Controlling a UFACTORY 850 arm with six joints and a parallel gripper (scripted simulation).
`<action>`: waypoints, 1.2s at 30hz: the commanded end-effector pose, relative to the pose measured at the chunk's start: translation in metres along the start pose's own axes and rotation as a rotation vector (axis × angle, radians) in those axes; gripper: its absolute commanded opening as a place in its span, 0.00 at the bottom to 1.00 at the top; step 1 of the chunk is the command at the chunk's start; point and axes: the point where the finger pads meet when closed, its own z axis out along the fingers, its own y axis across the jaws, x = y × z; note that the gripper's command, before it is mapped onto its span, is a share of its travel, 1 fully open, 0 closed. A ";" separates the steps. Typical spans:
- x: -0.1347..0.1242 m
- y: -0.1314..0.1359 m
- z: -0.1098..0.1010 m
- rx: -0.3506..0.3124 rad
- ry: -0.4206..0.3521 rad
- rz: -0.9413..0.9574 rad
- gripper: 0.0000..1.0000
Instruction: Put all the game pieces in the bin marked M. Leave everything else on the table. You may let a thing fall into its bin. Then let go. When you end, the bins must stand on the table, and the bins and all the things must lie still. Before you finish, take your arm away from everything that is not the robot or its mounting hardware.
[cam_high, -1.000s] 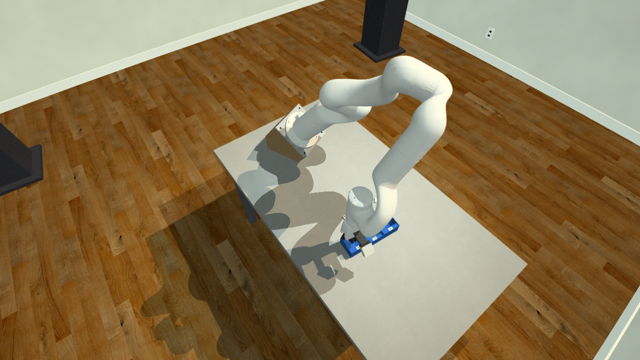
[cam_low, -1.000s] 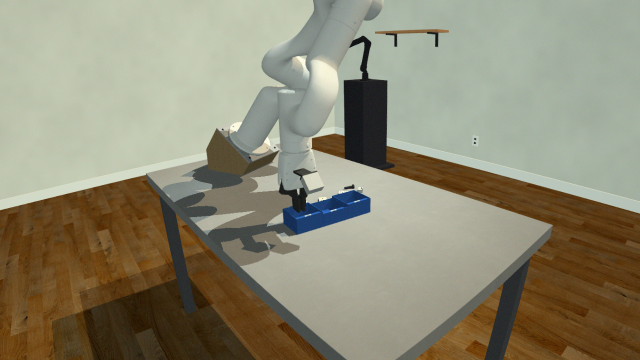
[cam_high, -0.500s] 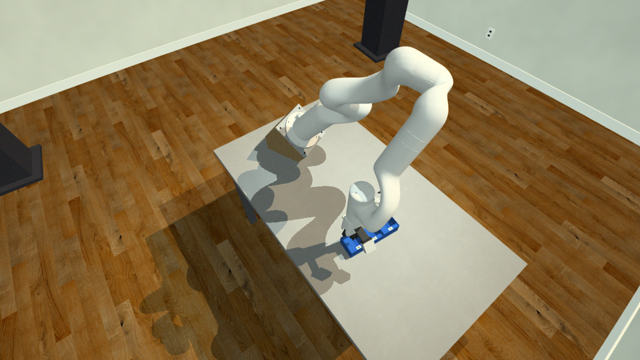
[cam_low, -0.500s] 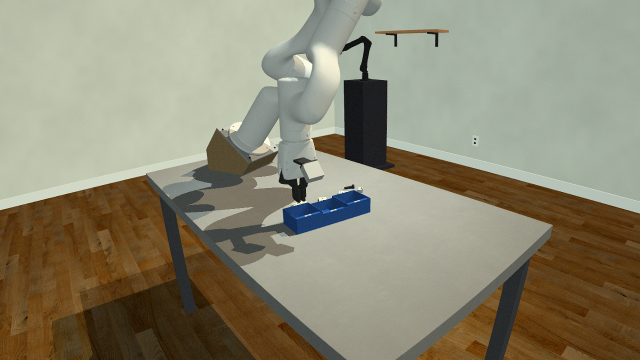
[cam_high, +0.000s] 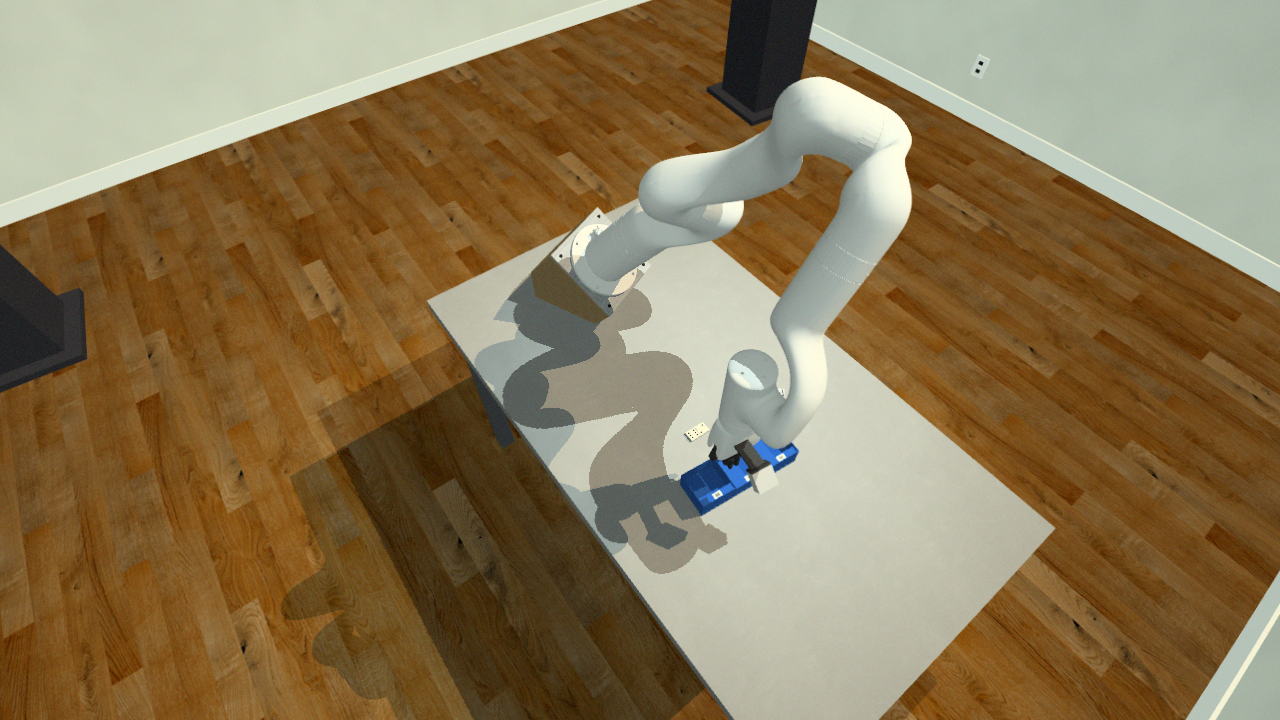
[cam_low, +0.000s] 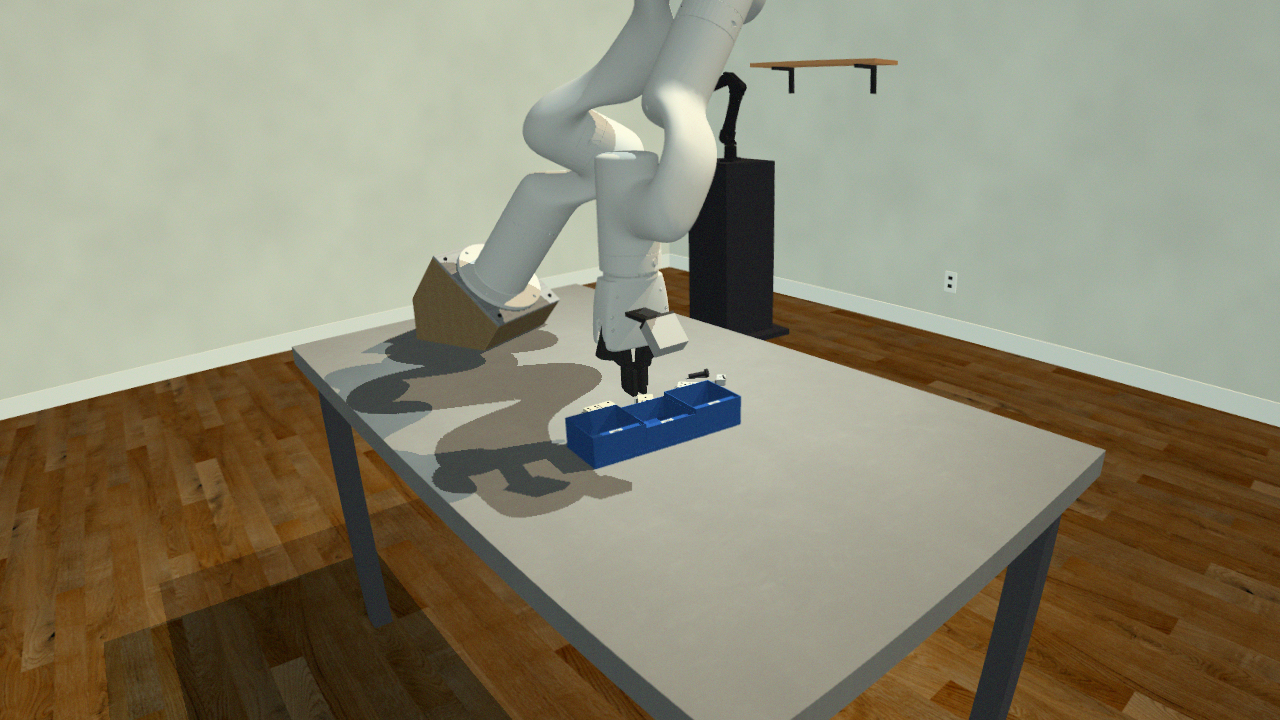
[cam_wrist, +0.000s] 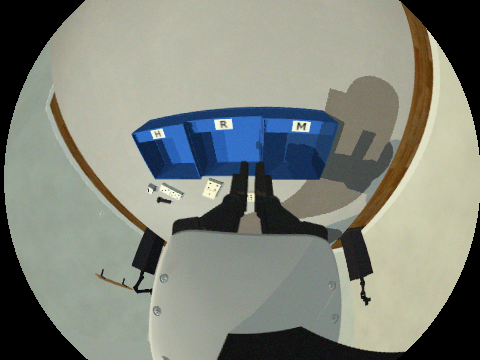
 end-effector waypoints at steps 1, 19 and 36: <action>0.001 -0.021 -0.001 -0.003 0.000 0.000 0.07; 0.001 -0.025 0.021 -0.003 0.000 0.000 0.07; 0.001 -0.025 0.059 -0.002 0.000 0.000 0.07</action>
